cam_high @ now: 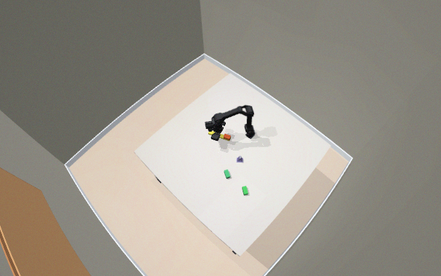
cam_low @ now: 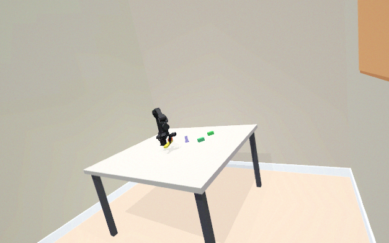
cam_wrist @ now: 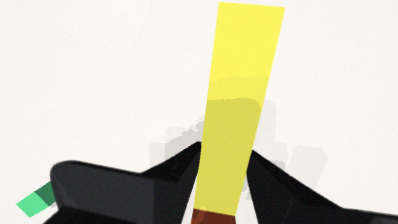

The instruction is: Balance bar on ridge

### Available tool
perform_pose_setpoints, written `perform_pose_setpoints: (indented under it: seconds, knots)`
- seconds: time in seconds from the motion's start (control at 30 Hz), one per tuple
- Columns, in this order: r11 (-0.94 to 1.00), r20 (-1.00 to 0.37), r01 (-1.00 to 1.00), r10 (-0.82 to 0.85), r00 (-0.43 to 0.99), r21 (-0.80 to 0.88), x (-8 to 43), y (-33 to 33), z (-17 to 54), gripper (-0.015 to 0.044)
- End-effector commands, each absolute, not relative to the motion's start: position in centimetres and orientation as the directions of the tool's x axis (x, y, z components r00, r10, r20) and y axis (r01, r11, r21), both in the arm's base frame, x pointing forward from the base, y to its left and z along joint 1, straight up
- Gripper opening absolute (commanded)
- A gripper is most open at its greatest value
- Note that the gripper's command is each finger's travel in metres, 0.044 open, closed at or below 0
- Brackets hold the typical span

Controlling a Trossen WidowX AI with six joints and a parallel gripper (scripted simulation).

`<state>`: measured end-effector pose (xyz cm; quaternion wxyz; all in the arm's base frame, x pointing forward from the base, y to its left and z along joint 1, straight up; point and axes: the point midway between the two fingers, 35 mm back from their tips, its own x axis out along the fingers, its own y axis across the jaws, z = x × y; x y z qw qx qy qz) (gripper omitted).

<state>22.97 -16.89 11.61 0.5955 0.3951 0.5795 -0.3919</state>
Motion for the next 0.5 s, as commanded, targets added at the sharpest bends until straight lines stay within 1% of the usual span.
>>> perform_pose_setpoints:
  seconds: [0.0, 0.47]
  knots:
    - [0.378, -1.0, 0.926, -0.014, 0.022, 0.015, 22.9, -16.9, 12.7, 0.0]
    - [0.377, -1.0, 0.926, -0.015, 0.021, 0.014, 22.4, -16.6, 16.1, 0.0]
